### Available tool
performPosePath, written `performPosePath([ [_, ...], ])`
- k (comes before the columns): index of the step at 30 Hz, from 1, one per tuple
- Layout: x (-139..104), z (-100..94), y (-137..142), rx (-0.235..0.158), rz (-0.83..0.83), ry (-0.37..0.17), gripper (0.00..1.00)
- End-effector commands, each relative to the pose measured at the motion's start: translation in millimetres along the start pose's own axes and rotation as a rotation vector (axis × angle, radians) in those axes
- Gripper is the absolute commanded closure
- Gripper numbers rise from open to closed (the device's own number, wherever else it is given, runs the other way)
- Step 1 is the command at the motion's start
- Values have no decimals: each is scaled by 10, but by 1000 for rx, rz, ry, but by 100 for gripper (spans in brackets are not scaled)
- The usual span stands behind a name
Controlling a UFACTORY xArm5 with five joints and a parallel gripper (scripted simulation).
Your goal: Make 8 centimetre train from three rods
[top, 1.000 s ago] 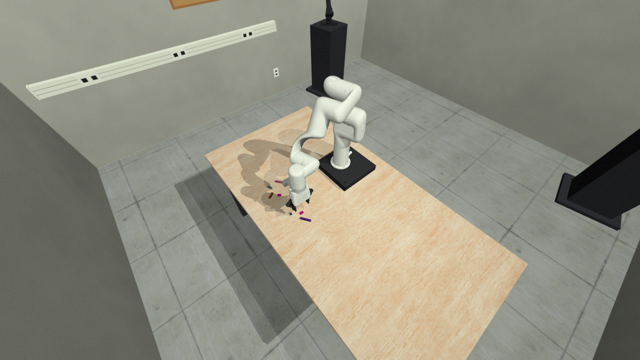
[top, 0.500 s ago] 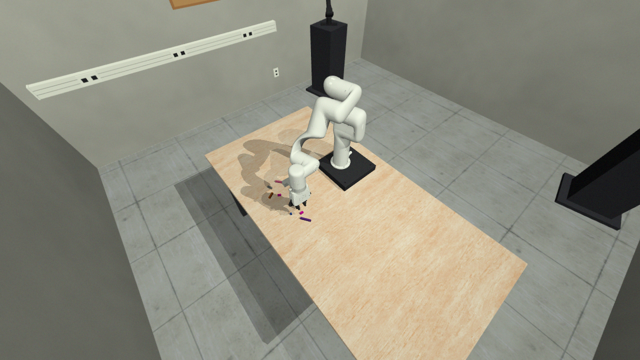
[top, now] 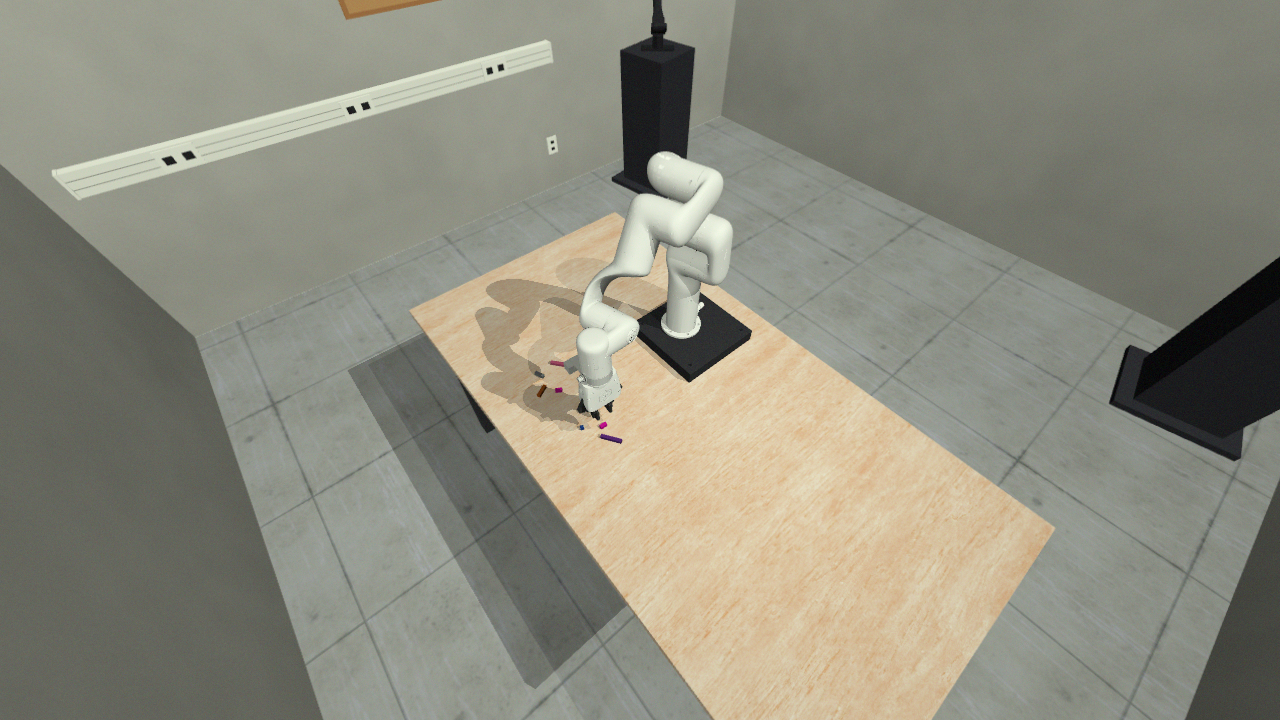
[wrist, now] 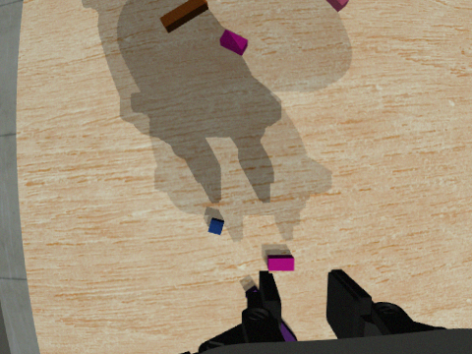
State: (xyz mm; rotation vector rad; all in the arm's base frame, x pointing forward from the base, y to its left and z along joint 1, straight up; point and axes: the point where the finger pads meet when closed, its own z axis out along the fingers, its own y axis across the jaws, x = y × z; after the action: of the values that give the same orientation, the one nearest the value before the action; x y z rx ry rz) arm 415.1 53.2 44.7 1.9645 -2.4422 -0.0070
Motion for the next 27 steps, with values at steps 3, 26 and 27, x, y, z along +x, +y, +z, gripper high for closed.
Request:
performPosePath([
  [3, -4, -12, -12, 3, 0, -1, 64],
  [26, -5, 122, -11, 3, 0, -1, 64],
  [27, -5, 136, -11, 3, 0, -1, 64],
])
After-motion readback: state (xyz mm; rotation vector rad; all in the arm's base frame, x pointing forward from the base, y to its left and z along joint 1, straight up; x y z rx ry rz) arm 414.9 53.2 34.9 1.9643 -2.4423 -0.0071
